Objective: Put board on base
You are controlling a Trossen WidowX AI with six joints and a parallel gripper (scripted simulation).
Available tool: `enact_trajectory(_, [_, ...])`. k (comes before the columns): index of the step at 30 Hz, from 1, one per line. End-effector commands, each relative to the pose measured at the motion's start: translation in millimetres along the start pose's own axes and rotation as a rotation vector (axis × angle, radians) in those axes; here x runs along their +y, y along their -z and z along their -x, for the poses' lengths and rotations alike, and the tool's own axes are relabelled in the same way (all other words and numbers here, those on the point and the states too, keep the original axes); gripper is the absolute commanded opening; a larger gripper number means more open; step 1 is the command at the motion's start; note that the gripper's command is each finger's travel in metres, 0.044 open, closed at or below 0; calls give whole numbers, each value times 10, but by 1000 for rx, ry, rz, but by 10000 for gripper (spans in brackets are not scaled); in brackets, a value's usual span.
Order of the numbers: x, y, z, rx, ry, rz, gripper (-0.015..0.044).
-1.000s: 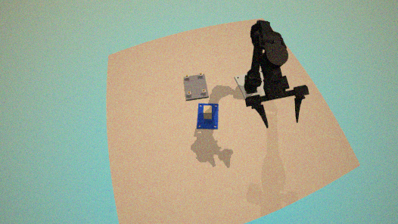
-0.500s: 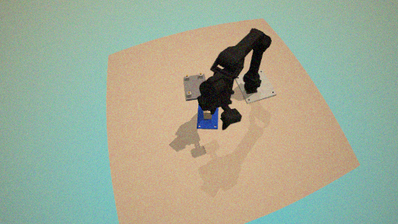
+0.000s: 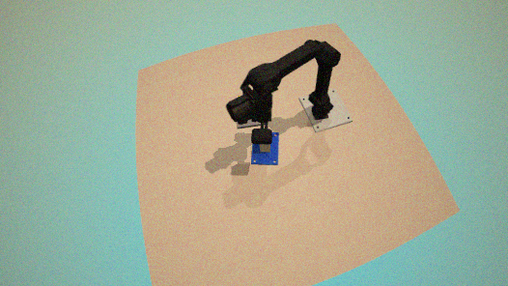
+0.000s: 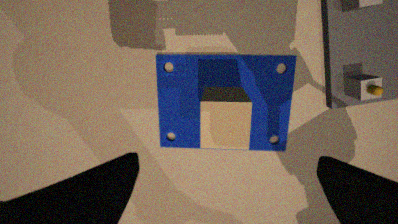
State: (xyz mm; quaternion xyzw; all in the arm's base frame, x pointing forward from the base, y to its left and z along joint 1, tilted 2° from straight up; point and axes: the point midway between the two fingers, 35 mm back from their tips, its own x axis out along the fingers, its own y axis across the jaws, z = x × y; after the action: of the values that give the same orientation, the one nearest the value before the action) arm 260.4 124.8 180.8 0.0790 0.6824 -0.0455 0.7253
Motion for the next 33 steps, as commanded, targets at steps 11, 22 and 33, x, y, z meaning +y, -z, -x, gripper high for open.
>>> enact_trajectory(11, [-16, 25, -482, 8, 13, -10, 440])
enact_trajectory(22, [-11, 17, -623, 8, 13, -10, 440])
enact_trajectory(33, [-10, 16, -804, 8, 13, -10, 440])
